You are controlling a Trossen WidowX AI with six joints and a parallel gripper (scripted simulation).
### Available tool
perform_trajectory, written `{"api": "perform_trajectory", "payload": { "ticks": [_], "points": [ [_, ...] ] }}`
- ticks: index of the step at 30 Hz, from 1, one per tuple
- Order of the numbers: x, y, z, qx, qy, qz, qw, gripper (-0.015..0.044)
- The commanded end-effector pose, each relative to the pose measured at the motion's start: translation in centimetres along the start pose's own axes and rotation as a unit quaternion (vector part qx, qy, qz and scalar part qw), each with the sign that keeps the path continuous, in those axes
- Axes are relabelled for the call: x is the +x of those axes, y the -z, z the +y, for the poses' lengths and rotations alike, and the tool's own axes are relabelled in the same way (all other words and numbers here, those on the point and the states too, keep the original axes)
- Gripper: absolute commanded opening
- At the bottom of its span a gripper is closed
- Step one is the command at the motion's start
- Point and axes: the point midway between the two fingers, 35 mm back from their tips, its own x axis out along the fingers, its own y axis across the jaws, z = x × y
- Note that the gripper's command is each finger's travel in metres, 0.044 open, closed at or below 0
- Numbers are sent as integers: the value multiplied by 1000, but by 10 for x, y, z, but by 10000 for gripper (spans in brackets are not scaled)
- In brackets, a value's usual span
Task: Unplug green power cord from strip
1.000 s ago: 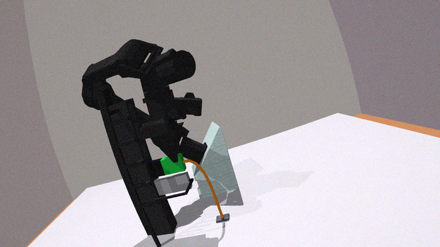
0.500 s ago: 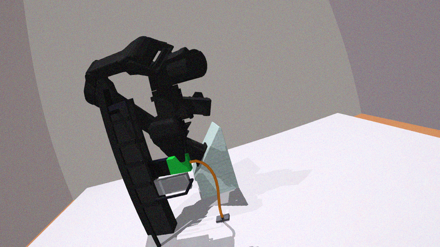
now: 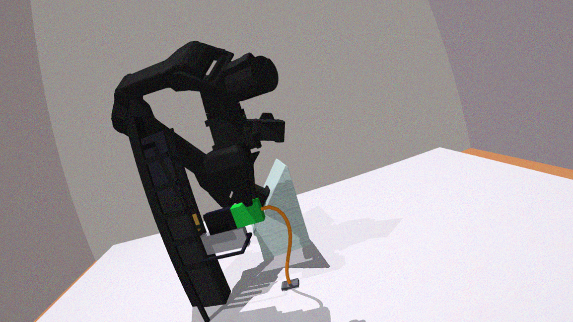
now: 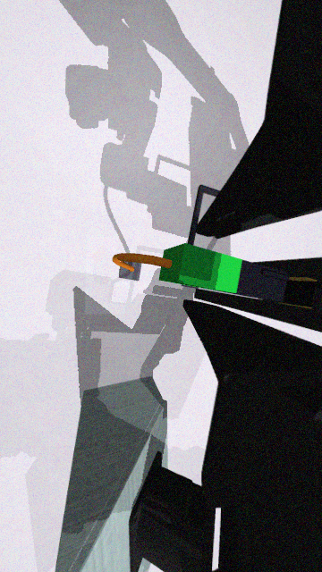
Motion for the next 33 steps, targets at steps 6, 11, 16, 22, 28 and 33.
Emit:
{"api": "perform_trajectory", "payload": {
  "ticks": [6,11,16,22,28,33],
  "points": [
    [-4,-17,-2,0,2,-1,1000,440],
    [-12,-58,-1,0,2,-1,1000,440],
    [-12,-60,0,0,2,-1,1000,440],
    [-12,-60,0,0,2,-1,1000,440],
    [-12,-60,0,0,2,-1,1000,440],
    [-12,-60,0,0,2,-1,1000,440]
  ]
}}
